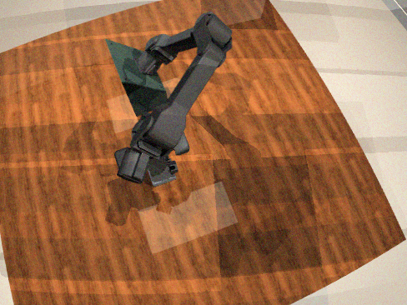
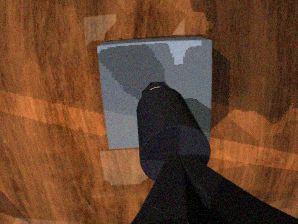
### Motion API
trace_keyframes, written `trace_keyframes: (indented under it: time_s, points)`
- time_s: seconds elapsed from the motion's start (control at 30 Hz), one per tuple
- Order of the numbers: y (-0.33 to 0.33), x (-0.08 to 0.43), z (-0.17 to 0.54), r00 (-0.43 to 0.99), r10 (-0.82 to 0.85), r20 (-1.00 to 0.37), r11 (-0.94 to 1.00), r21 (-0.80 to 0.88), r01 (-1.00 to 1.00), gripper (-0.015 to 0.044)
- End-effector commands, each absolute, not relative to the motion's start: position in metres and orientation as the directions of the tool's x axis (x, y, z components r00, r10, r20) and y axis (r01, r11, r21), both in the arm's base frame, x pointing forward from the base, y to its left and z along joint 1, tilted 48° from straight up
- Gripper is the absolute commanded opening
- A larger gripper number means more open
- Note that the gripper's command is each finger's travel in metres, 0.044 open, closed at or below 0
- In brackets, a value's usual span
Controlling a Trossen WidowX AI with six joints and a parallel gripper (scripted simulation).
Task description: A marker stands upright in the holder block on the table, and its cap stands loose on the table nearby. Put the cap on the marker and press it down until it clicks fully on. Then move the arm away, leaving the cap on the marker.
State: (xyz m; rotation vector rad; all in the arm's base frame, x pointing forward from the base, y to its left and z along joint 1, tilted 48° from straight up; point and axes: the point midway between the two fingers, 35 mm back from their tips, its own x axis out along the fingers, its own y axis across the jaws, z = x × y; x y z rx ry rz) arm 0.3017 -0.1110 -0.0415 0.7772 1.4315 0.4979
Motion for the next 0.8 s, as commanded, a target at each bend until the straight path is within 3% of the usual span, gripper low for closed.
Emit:
trace_keyframes:
  time_s: [0.0, 0.53, 0.77]
  points:
    - [-0.106, 0.302, -0.046, 0.107, 0.726, -0.679, 0.663, 0.733, 0.150, 0.0000]
    - [-0.106, 0.304, -0.048, 0.113, 0.722, -0.683, 0.668, 0.730, 0.145, 0.0000]
    - [-0.168, 0.295, 0.009, 0.114, 0.722, -0.683, 0.668, 0.730, 0.146, 0.0000]
